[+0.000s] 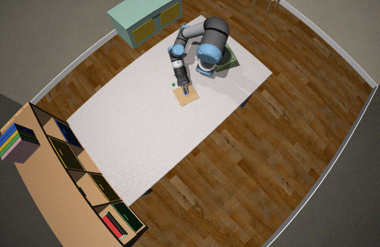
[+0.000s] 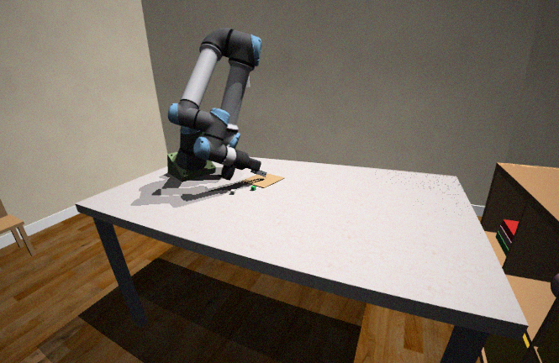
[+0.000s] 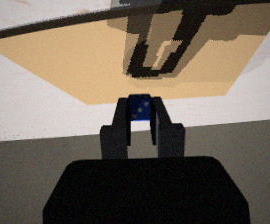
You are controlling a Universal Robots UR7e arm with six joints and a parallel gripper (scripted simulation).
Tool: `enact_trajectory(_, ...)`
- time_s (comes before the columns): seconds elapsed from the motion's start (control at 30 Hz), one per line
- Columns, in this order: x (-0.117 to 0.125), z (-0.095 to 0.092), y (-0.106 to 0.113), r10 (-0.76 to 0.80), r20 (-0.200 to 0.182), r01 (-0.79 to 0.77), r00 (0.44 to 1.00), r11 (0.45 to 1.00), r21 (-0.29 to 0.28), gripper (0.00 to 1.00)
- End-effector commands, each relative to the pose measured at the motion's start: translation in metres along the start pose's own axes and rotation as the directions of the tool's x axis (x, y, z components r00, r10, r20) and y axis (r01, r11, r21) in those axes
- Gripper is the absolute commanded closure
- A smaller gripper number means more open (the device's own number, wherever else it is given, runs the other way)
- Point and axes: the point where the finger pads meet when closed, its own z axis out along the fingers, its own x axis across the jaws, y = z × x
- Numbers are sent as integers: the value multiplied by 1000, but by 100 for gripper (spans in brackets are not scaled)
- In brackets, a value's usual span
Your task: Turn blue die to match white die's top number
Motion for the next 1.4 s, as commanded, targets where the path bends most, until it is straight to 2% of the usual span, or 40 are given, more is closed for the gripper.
enact_trajectory(0.0, 1, 1, 0, 4, -1, -4, 1000, 1000, -4, 66)
enact_trajectory(1.37, 1, 6, -9, 4, -1, -4, 1000, 1000, -4, 66)
